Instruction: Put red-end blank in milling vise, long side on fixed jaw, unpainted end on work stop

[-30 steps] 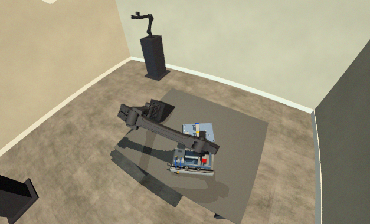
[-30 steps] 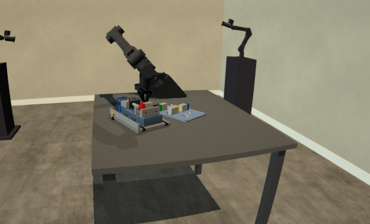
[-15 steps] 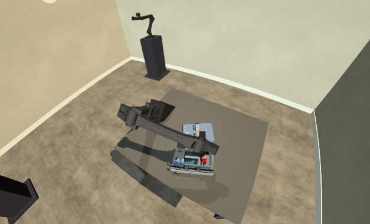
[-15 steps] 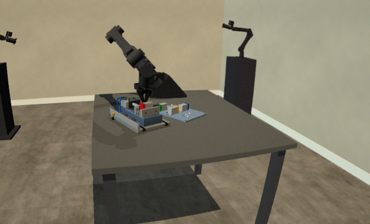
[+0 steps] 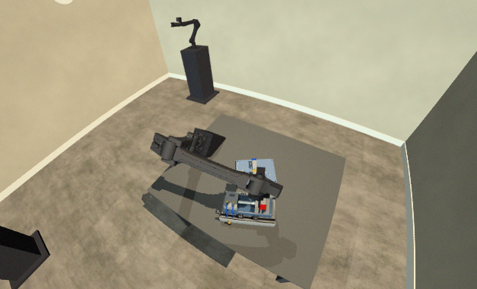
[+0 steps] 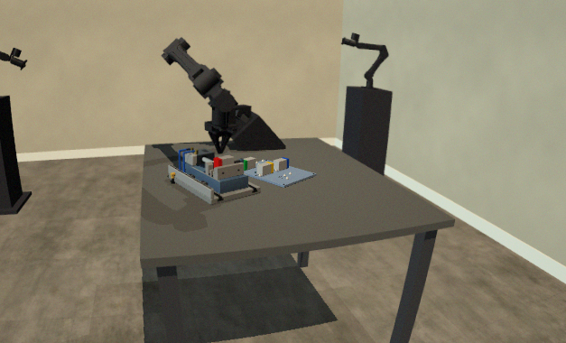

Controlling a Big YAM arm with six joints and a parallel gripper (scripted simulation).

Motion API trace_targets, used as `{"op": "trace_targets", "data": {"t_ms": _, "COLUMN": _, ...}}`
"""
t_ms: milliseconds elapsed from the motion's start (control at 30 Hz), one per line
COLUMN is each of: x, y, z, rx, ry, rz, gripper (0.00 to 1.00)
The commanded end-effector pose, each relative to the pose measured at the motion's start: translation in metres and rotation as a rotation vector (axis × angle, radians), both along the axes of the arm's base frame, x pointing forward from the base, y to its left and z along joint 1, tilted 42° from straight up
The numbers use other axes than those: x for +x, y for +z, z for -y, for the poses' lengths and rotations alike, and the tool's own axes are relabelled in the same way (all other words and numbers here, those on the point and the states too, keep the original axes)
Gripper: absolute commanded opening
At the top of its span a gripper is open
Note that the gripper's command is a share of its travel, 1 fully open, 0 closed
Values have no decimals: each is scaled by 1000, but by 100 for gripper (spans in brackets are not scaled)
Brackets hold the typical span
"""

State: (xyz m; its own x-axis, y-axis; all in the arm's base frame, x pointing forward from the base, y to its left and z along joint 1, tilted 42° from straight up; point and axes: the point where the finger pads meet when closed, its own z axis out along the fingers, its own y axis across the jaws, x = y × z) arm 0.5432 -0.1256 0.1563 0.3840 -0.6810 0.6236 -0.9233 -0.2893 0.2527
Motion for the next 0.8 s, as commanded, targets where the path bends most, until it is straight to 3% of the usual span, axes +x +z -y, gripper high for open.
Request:
{"op": "trace_targets", "data": {"t_ms": 0, "x": 14, "y": 41, "z": -22, "rx": 0, "ry": 19, "rz": 73, "gripper": 0}}
{"op": "trace_targets", "data": {"t_ms": 767, "x": 12, "y": 63, "z": -43, "rx": 2, "ry": 22, "rz": 72, "gripper": 0}}
